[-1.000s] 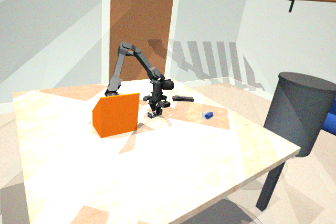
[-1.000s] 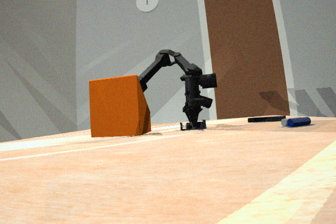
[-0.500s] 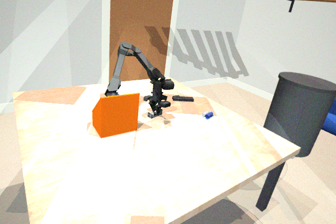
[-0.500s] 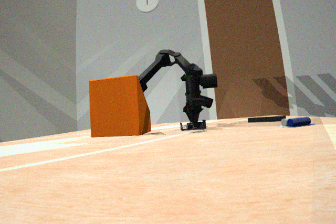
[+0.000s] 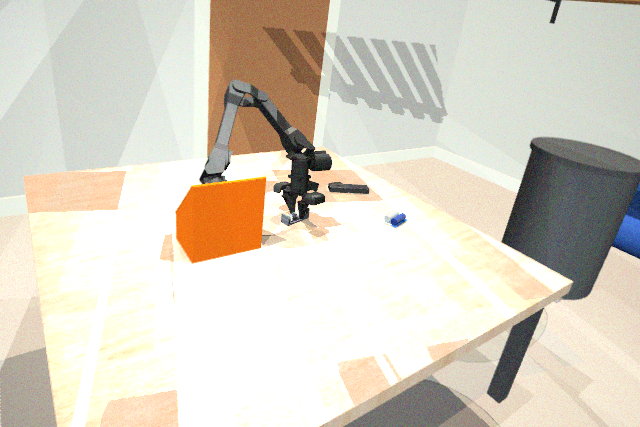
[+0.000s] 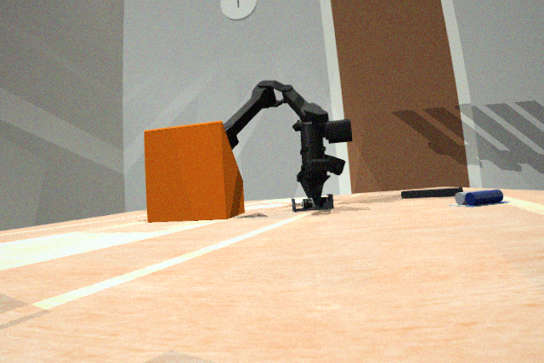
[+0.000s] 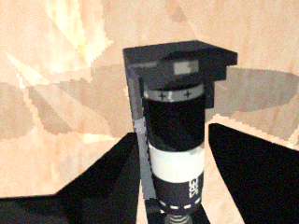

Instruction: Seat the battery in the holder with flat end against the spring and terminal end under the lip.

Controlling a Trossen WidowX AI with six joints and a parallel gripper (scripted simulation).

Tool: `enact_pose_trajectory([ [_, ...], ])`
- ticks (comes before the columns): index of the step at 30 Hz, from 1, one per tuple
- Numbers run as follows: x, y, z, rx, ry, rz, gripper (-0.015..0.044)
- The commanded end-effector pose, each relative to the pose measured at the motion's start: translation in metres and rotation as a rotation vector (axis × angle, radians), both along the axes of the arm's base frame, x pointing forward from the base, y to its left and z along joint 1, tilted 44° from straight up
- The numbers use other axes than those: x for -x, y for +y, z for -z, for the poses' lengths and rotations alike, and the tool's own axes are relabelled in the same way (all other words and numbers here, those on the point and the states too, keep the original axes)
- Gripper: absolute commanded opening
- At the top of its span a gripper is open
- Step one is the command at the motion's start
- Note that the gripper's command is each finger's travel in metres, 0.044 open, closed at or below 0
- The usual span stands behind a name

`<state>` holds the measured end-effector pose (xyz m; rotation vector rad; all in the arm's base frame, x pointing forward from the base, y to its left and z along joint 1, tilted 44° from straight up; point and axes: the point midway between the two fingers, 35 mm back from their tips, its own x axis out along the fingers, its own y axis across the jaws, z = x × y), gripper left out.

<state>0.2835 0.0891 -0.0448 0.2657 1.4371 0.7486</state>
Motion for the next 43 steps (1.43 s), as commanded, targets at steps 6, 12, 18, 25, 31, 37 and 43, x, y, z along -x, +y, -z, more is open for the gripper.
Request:
enact_pose_trajectory([
  [6, 0.000, -0.009, -0.009, 0.000, 0.000, 0.000, 0.0181],
  [12, 0.001, -0.013, -0.013, -0.001, 0.007, 0.003, 0.0234],
  [18, -0.002, -0.053, -0.053, 0.004, 0.001, 0.001, 0.0391],
  [25, 0.000, -0.063, -0.063, 0.003, 0.000, 0.000, 0.0440],
  [31, 0.000, -0.063, -0.063, 0.003, 0.000, 0.000, 0.0440],
  [37, 0.000, -0.063, -0.063, 0.003, 0.000, 0.000, 0.0440],
  [43, 0.000, -0.063, -0.063, 0.003, 0.000, 0.000, 0.0440],
])
